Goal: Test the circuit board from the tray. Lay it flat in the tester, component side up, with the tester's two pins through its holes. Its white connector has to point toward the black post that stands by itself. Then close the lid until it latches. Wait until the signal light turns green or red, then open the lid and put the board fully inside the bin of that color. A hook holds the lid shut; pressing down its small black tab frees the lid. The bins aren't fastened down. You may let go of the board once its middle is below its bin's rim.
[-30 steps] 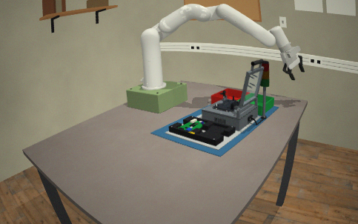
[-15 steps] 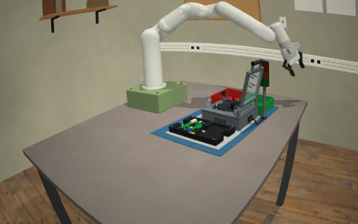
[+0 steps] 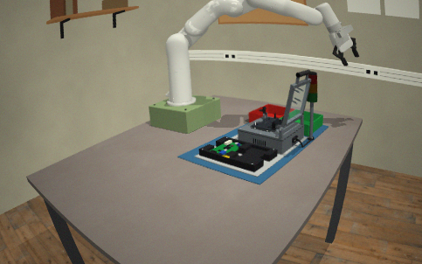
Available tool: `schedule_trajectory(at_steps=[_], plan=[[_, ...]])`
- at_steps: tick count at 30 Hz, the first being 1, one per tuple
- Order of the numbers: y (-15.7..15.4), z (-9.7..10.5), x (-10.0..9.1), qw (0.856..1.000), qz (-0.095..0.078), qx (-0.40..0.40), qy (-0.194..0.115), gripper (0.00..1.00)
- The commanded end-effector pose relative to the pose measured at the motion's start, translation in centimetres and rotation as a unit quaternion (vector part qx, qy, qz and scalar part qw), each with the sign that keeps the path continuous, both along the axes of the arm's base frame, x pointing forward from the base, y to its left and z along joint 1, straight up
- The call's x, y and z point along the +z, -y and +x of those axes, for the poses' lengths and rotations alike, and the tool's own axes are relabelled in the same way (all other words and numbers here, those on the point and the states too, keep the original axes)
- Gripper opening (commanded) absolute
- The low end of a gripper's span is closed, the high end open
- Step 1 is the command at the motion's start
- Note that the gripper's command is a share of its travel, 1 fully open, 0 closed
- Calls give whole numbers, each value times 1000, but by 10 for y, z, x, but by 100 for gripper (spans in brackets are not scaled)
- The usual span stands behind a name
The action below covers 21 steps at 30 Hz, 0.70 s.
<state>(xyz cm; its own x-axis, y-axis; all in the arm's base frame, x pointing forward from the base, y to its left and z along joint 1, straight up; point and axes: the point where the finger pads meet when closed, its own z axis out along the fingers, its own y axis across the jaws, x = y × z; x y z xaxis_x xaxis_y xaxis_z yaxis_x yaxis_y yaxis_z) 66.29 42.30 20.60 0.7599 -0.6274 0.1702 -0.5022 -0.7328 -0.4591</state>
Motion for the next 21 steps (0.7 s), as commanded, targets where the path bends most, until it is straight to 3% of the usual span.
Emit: schedule_trajectory(at_steps=[1, 9, 12, 21], plan=[[0, 0, 16, 1000, 1, 0, 1, 100], [8, 2, 19, 1000, -1, -5, -1, 100], [52, 11, 26, 999, -8, -31, -13, 100], [144, 17, 38, 995, -22, -85, -38, 100]])
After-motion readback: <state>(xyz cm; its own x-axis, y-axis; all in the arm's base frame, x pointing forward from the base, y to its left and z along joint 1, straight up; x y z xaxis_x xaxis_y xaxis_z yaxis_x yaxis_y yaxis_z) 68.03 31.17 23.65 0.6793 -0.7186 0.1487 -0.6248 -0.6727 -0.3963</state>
